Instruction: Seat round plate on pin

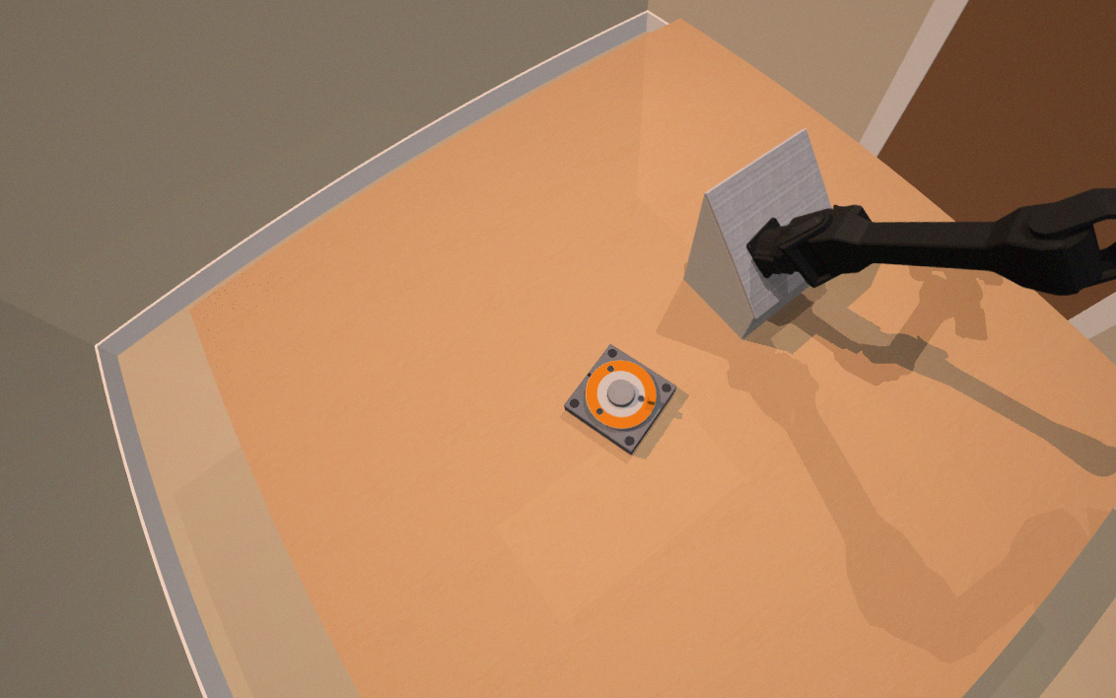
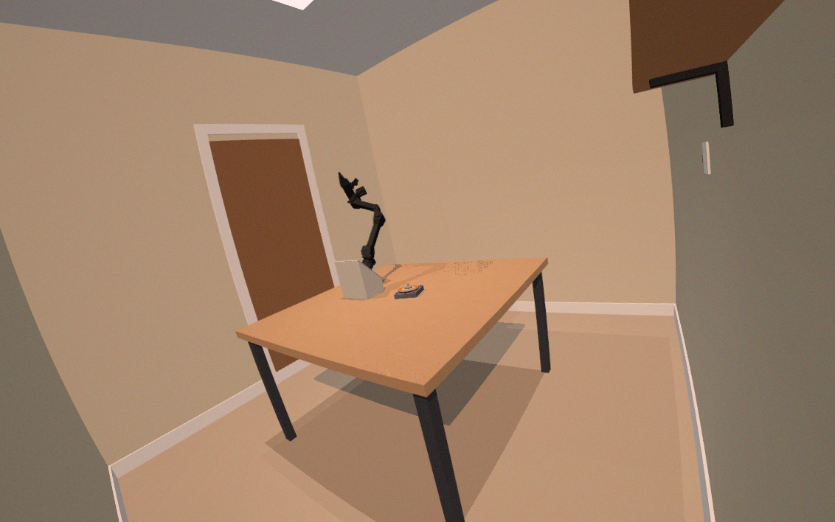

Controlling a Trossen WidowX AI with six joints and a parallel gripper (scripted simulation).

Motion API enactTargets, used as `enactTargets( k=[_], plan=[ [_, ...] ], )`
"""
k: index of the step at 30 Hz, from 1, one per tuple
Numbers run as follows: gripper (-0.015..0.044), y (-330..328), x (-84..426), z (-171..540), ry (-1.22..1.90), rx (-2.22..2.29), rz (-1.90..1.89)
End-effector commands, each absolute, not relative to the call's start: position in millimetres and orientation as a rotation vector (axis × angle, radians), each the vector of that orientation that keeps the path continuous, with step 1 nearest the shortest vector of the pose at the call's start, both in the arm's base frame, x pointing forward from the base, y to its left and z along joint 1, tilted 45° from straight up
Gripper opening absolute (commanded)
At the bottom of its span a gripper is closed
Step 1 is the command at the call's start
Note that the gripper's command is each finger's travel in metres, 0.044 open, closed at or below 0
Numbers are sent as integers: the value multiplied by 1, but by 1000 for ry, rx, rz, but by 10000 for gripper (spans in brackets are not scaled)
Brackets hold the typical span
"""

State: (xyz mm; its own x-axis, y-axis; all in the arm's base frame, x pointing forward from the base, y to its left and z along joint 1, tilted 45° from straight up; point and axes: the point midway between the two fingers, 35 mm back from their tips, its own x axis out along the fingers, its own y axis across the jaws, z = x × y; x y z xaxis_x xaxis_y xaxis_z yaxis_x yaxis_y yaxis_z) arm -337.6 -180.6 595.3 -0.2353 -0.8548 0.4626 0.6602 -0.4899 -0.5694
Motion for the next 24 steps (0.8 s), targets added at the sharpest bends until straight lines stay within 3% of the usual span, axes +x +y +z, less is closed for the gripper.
enactTargets(
  k=[1, 10, 15, 18, 24],
  plan=[
    [374, -183, -337, 594, 305, -915, -1880],
    [137, -306, -297, 536, 96, -648, -1668],
    [6, -379, -241, 492, 23, -459, -1509],
    [0, -403, -217, 472, 10, -377, -1444],
    [0, -461, -118, 406, 8, -133, -1213]
  ],
)
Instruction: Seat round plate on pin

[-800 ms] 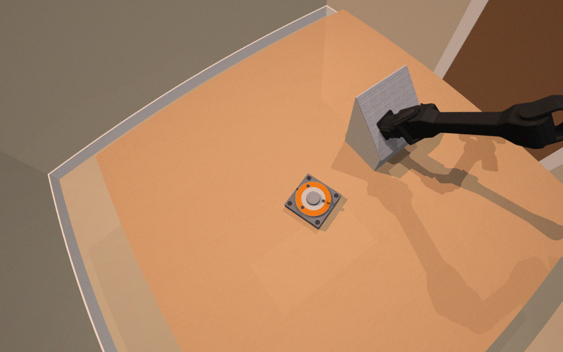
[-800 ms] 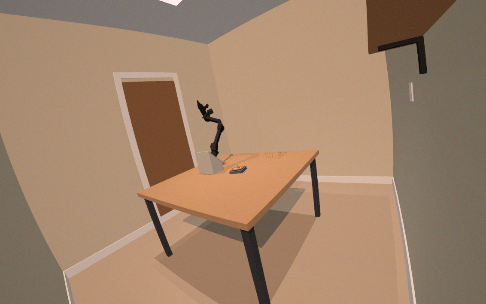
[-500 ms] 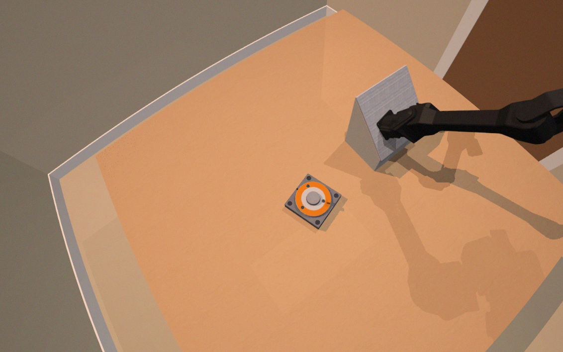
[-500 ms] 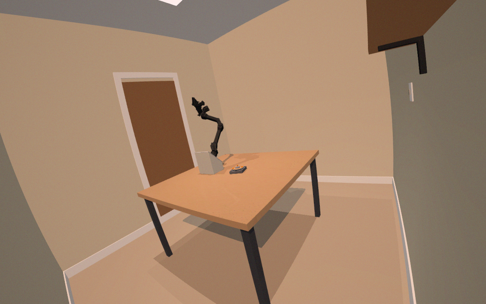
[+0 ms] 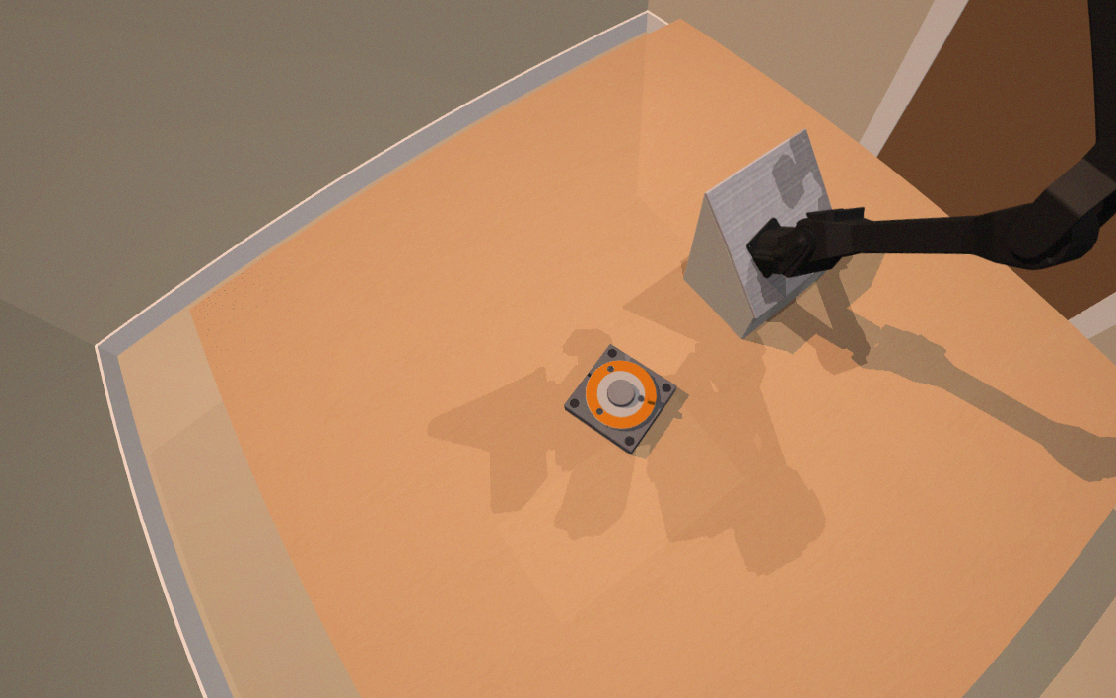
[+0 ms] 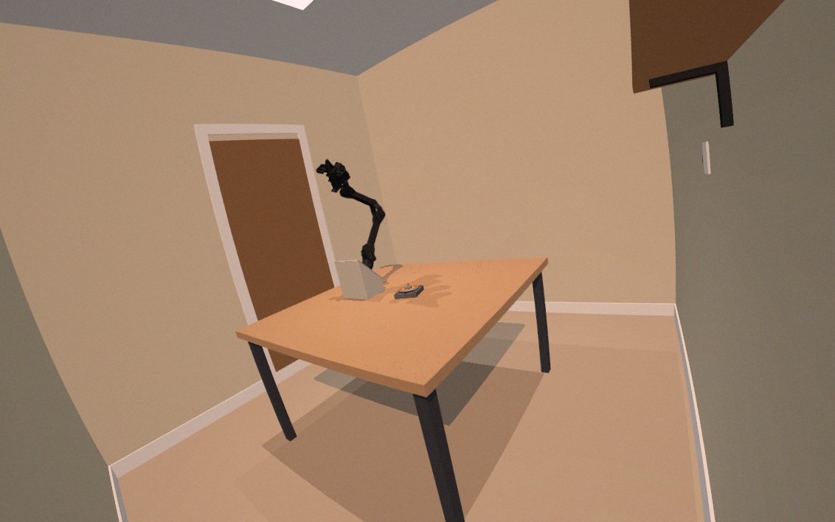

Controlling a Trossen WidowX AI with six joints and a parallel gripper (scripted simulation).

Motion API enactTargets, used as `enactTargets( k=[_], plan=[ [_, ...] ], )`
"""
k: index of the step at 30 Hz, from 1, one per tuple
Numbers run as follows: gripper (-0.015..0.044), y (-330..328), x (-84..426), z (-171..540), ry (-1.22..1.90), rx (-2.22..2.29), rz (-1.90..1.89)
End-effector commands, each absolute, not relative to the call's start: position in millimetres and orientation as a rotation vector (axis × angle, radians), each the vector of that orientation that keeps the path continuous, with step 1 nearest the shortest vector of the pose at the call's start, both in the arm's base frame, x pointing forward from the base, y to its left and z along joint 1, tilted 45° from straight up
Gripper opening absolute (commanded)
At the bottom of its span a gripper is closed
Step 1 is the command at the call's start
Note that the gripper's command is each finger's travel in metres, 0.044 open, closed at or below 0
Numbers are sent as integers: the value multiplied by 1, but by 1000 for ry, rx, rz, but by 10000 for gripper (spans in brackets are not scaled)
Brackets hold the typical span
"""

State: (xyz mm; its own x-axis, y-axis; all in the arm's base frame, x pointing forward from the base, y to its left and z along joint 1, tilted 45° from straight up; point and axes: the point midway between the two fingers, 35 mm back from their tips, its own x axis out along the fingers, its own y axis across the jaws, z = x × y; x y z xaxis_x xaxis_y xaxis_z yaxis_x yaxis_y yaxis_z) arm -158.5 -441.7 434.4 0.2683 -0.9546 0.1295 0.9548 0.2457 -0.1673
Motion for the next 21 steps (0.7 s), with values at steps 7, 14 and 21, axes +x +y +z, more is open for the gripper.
enactTargets(
  k=[7, 14, 21],
  plan=[
    [0, -482, -8, 343, 76, 62, -994],
    [0, -465, 95, 281, 197, 174, -759],
    [0, -413, 196, 217, 336, 351, -503]
  ],
)
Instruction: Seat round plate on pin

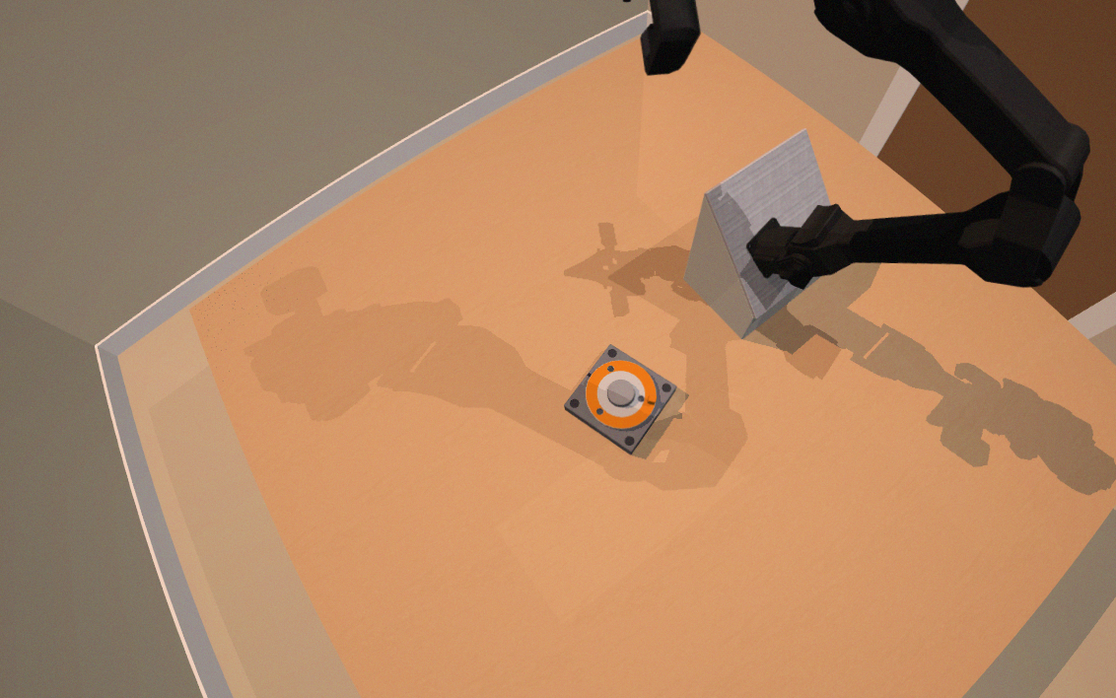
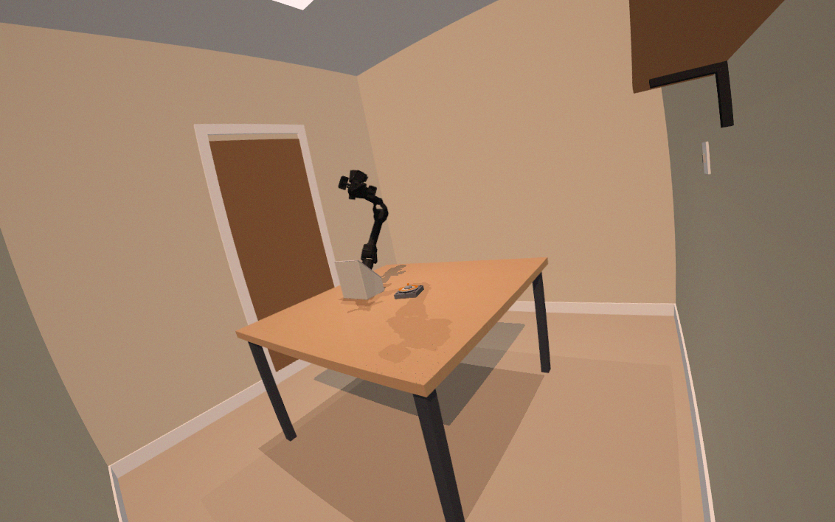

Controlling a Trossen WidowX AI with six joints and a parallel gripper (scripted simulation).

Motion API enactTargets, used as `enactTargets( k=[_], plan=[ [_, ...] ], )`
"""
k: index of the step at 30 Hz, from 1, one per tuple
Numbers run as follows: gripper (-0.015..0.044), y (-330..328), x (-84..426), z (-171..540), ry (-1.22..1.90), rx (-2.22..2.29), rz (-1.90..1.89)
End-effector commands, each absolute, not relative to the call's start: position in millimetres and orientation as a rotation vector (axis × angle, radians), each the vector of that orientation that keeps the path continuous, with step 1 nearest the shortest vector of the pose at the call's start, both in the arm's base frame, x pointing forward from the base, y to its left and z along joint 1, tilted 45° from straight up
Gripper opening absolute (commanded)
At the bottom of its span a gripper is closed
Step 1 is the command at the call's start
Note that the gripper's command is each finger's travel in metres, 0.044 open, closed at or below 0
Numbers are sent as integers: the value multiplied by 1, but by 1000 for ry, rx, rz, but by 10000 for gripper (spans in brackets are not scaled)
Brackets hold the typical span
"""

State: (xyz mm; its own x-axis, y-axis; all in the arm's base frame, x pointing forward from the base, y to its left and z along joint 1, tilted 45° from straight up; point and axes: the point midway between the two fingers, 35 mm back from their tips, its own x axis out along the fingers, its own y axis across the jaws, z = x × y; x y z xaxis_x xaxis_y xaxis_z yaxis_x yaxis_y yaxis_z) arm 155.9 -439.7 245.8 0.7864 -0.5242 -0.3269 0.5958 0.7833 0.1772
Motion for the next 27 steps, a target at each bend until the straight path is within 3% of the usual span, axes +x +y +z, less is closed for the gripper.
enactTargets(
  k=[1, 8, 15, 22, 27],
  plan=[
    [0, -402, 209, 208, 360, 373, -465],
    [0, -309, 285, 146, 561, 531, -199],
    [0, -206, 320, 98, 789, 643, 35],
    [0, -94, 317, 59, 1070, 714, 266],
    [0, -4, 282, 36, 1354, 731, 450]
  ],
)
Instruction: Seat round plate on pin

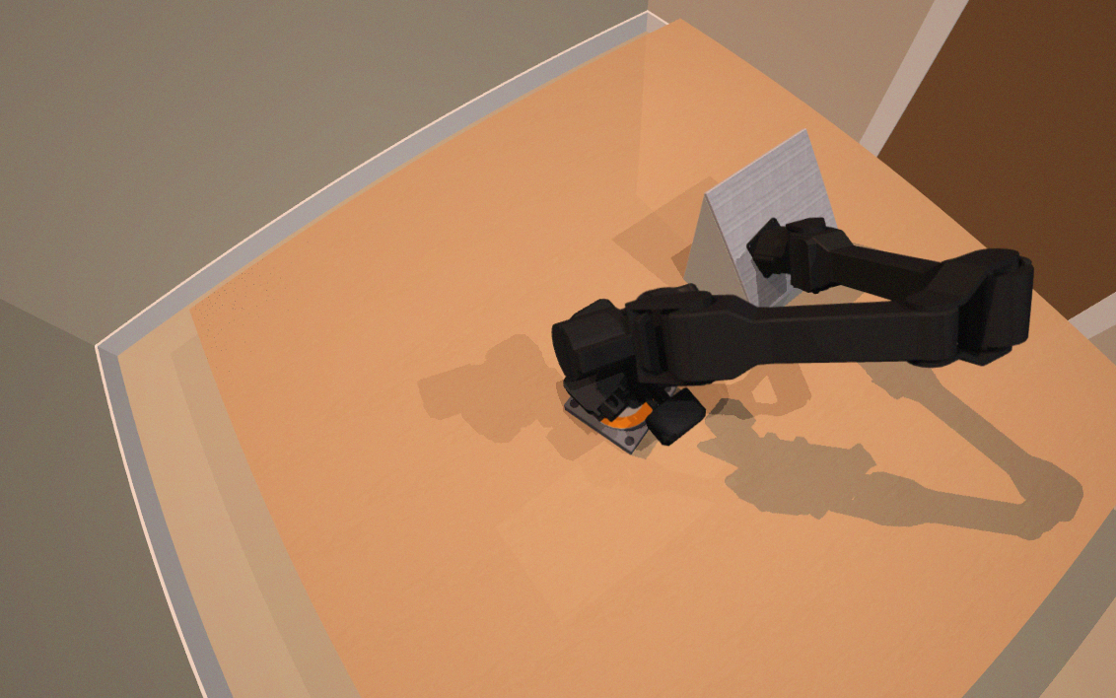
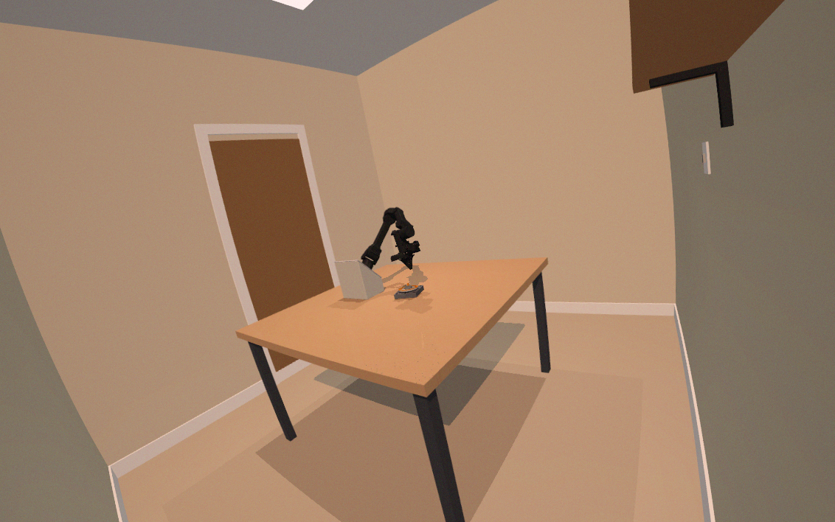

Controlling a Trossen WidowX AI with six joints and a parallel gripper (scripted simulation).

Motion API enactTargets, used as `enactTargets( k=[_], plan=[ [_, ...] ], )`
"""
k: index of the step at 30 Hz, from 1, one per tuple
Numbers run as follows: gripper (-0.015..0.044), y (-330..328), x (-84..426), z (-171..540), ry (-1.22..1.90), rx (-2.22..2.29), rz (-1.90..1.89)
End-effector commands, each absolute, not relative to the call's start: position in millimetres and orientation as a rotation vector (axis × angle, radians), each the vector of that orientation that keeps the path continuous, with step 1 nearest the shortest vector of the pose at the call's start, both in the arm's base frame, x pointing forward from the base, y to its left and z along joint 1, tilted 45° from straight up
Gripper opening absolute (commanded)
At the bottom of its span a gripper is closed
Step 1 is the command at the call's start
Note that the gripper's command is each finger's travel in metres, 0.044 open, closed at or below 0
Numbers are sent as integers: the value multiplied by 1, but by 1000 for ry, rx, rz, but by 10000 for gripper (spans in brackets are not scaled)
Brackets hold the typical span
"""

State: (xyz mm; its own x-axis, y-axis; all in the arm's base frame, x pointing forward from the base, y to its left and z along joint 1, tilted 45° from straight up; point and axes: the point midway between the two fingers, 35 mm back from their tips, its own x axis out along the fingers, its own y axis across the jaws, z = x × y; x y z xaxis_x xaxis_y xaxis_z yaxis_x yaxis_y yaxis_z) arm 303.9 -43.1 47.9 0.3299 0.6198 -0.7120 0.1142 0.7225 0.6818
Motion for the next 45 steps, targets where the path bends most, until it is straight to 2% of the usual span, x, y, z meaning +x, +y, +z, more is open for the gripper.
enactTargets(
  k=[1, 17, 45],
  plan=[
    [0, -1, 281, 35, 1362, 730, 455],
    [0, 40, 285, 1, 1392, 731, 473],
    [0, 35, 260, -10, 1393, 731, 472]
  ],
)
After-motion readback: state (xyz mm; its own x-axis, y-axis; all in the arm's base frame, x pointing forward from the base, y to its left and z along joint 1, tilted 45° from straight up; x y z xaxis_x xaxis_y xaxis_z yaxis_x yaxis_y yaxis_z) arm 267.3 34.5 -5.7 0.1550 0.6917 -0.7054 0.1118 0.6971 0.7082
